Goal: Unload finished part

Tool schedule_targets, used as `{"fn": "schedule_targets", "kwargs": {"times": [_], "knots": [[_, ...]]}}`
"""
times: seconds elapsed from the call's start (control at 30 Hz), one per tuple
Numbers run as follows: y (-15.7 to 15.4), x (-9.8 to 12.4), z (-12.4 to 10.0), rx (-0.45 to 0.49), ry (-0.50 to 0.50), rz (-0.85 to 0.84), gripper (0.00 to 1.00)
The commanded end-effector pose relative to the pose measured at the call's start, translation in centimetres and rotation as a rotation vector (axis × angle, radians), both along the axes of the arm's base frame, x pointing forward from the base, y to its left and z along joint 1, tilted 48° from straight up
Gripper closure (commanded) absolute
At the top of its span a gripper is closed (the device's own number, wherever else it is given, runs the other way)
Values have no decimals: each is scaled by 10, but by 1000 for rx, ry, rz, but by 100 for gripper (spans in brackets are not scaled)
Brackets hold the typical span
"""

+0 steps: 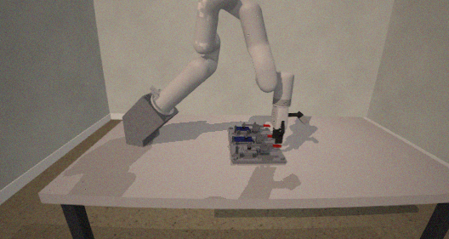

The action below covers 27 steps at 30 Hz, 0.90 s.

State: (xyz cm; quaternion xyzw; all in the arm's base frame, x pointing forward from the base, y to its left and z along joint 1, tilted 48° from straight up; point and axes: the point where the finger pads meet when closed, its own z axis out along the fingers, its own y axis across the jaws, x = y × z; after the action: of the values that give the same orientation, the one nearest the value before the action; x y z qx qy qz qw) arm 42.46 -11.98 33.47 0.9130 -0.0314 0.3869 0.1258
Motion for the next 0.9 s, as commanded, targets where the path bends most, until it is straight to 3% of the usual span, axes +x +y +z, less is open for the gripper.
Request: {"fn": "schedule_targets", "kwargs": {"times": [0.0,0.87], "knots": [[-3,10,-6,-2,-4,0,53],[-4,12,-8,-2,-4,0,53]]}}
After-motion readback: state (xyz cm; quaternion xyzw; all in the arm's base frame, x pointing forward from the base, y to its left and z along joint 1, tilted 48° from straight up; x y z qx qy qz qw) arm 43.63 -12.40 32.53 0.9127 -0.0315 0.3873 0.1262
